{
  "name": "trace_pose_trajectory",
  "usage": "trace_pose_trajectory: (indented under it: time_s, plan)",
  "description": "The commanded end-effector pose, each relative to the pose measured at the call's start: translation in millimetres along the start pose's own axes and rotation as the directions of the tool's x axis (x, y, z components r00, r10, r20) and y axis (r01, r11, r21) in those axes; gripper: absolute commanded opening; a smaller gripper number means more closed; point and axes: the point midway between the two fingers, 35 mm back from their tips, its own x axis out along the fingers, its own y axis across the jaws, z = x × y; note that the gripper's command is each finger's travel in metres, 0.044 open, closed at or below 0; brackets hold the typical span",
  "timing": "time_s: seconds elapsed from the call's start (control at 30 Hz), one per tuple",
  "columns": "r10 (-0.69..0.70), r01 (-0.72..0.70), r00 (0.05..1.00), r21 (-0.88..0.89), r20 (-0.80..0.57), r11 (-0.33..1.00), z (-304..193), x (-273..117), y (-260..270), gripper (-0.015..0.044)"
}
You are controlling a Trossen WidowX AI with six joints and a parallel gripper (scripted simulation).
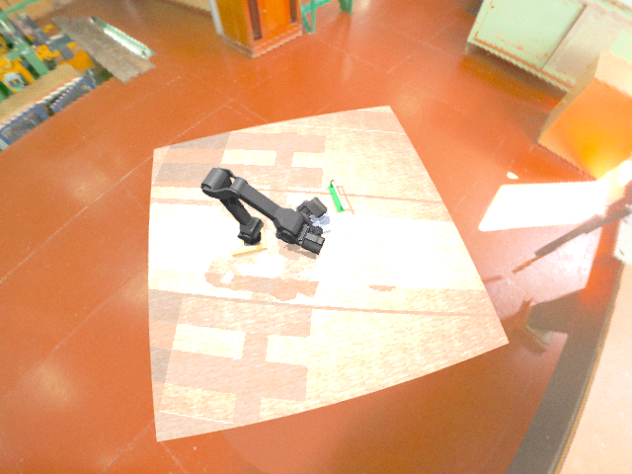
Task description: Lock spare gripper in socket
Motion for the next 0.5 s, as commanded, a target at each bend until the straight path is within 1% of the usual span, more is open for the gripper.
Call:
trace_pose_trajectory:
  time_s: [0.0, 0.47]
  plan:
    - [0.012, -0.012, 1.0, 0.001, -0.008, 1.0, 2.6, 4.6, 2.0, 0.0]
    - [0.002, -0.002, 1.0, 0.007, -0.003, 1.0, 6.1, 7.3, -0.1, 0.0]
